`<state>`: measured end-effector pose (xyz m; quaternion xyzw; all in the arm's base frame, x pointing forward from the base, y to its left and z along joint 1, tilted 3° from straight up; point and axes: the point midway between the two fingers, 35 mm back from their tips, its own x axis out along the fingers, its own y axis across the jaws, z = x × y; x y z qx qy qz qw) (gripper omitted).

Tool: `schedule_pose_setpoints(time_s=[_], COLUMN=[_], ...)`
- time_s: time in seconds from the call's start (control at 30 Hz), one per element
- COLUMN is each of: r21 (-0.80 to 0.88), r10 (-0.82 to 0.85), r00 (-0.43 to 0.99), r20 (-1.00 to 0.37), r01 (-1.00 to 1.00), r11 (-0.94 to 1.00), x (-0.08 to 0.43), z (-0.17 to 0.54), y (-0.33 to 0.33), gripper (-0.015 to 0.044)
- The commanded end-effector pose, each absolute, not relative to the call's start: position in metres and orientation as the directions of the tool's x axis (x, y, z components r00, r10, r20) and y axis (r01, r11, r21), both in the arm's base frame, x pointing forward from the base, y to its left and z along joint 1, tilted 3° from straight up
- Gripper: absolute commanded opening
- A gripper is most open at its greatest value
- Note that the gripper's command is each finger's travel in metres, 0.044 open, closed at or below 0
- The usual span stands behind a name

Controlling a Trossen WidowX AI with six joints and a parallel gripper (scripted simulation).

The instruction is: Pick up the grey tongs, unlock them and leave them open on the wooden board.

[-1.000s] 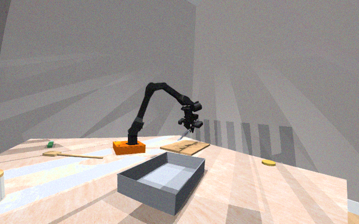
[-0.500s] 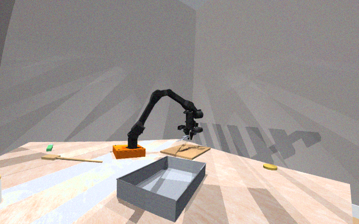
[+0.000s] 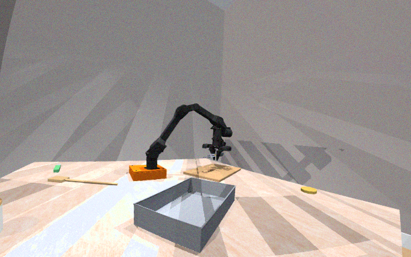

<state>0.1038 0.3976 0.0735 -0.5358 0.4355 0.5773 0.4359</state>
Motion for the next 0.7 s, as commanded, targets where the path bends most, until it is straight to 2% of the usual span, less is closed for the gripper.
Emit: schedule_pose_setpoints(time_s=[0.0,0.67], r21=[0.027,0.027], r10=[0.038,0.038], r00=[-0.038,-0.038], r20=[-0.999,-0.999], r01=[-0.968,-0.968], r11=[-0.248,-0.248], x=[0.105,0.104], z=[0.075,0.046], y=[0.399,0.4], gripper=[-0.015,-0.015])
